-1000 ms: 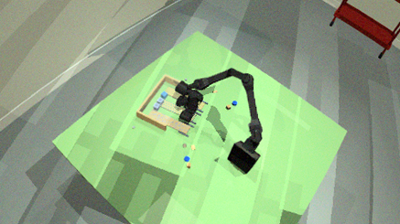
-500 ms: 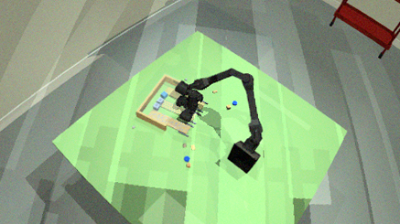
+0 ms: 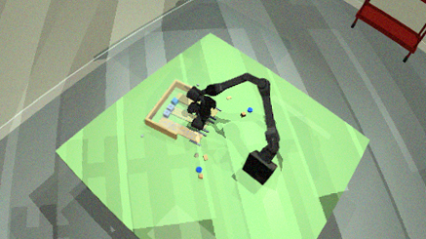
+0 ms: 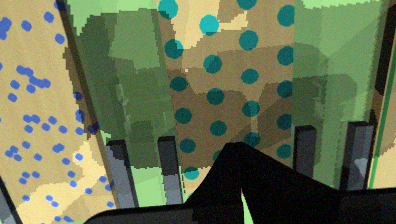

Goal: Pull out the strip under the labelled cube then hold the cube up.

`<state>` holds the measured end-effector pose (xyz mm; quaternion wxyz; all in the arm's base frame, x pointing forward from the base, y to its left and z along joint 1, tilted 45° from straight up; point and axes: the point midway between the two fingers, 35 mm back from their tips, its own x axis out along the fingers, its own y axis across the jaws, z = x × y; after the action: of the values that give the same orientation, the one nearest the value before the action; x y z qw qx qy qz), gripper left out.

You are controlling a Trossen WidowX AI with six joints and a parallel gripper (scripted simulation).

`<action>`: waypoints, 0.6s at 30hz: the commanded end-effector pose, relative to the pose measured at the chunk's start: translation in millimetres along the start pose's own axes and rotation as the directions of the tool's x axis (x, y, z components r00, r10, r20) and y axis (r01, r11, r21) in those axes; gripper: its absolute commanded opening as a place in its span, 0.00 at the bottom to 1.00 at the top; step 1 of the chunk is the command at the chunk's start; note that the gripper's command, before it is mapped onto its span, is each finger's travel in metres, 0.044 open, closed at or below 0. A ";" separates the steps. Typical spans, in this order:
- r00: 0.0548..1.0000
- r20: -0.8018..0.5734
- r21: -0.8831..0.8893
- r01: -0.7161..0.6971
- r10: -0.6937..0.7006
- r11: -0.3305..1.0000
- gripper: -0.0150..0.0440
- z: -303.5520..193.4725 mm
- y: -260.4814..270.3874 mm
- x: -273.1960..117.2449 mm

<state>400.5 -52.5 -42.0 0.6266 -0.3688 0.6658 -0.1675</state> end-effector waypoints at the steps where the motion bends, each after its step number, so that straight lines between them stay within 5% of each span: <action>1: 1.000 -0.004 -0.005 0.005 -0.005 1.000 0.25 -0.8 -0.7 2.8; 18: 1.000 -0.005 -0.005 0.005 -0.005 1.000 0.25 -10.5 0.0 3.8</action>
<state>400.4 -52.4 -41.8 0.6309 -0.3693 0.6614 -0.1680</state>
